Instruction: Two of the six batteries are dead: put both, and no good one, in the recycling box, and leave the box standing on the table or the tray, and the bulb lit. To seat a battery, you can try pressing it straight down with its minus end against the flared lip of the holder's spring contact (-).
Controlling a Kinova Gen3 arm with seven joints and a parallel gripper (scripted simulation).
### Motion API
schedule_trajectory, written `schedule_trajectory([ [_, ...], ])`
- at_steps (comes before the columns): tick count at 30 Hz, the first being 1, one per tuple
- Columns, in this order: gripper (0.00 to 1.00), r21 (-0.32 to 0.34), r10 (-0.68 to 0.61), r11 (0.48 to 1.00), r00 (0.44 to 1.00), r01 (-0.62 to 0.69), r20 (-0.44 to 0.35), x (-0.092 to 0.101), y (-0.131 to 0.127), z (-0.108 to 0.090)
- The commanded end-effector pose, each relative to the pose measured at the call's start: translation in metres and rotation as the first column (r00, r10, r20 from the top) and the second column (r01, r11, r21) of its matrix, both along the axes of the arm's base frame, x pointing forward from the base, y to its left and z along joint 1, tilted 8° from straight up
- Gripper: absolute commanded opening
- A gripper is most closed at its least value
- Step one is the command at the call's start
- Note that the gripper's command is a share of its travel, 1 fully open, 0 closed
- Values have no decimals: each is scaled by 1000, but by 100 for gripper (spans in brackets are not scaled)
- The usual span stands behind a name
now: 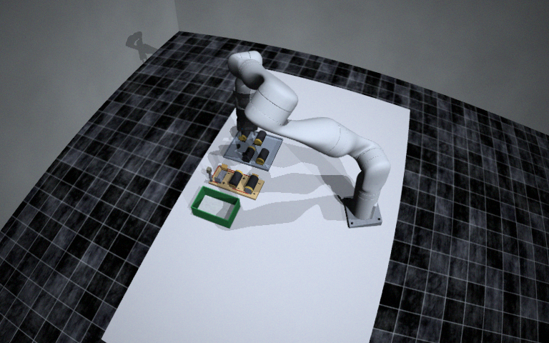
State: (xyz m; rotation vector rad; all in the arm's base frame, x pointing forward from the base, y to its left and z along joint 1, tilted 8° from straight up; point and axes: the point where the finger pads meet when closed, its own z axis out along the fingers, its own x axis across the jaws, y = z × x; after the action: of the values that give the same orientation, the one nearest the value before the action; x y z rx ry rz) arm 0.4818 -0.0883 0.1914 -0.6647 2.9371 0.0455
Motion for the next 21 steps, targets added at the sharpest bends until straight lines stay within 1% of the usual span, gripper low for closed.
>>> schedule_trajectory([
  [1, 90, 1, -24, 1000, 1000, 24, -2, 0, 0, 0],
  [13, 90, 16, -158, 987, 987, 158, -11, 0, 0, 0],
  [15, 90, 16, -158, 987, 987, 158, -11, 0, 0, 0],
  [21, 90, 22, -213, 977, 977, 213, -15, 0, 0, 0],
])
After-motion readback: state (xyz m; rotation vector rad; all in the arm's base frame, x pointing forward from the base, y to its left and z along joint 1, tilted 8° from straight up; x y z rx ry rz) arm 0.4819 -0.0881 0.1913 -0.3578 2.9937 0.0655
